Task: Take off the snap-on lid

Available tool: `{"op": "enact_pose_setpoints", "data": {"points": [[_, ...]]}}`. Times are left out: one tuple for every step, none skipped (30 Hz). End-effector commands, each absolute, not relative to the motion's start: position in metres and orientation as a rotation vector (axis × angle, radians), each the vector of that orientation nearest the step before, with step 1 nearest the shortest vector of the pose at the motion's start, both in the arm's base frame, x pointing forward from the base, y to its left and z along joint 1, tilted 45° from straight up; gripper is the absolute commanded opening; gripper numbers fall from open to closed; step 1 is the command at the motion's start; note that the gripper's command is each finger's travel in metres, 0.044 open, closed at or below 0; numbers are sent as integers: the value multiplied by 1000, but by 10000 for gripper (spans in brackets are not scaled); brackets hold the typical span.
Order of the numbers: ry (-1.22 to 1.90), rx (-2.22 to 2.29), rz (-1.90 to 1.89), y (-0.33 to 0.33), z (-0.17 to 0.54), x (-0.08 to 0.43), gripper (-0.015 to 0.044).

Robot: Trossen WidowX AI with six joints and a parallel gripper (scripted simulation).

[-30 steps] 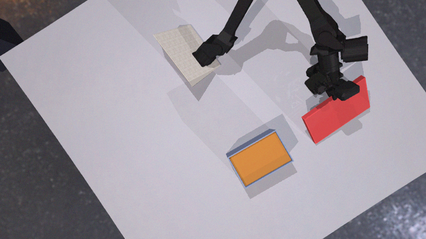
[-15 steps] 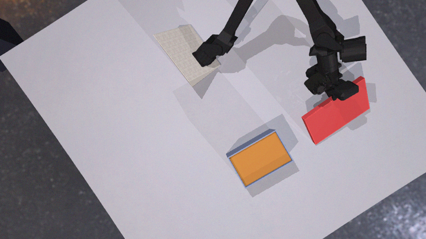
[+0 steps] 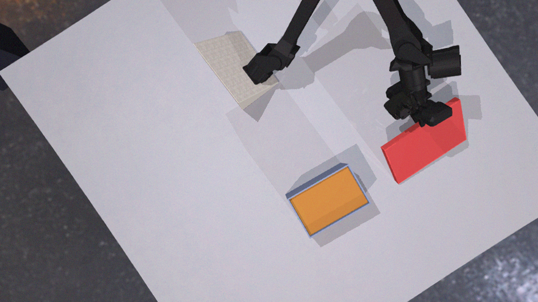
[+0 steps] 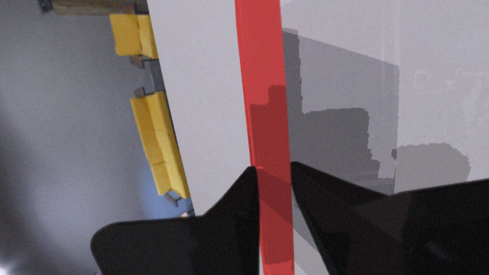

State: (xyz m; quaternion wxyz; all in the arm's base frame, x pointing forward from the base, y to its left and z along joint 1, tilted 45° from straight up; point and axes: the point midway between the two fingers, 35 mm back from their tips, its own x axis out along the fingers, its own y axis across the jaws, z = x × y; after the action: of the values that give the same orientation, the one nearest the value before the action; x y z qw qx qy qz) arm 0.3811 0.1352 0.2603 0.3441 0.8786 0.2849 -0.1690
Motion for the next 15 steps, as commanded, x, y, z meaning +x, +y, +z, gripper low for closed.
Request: {"op": "enact_pose_setpoints", "data": {"points": [[750,2283,-466,138,250,380,0],[750,2283,-466,139,249,380,0],[750,2283,-466,139,249,380,0],[750,2283,-466,140,248,380,0],[750,2283,-466,141,248,380,0],[750,2283,-466,141,247,380,0],[750,2283,-466,142,247,380,0],[750,2283,-466,142,246,380,0],[750,2283,-466,143,246,380,0],[750,2283,-466,143,245,380,0],[750,2283,-466,144,244,380,0],[750,2283,-466,144,244,380,0],[750,2283,-466,145,243,380,0],[750,2283,-466,146,243,380,0],[750,2283,-466,146,242,380,0]]}}
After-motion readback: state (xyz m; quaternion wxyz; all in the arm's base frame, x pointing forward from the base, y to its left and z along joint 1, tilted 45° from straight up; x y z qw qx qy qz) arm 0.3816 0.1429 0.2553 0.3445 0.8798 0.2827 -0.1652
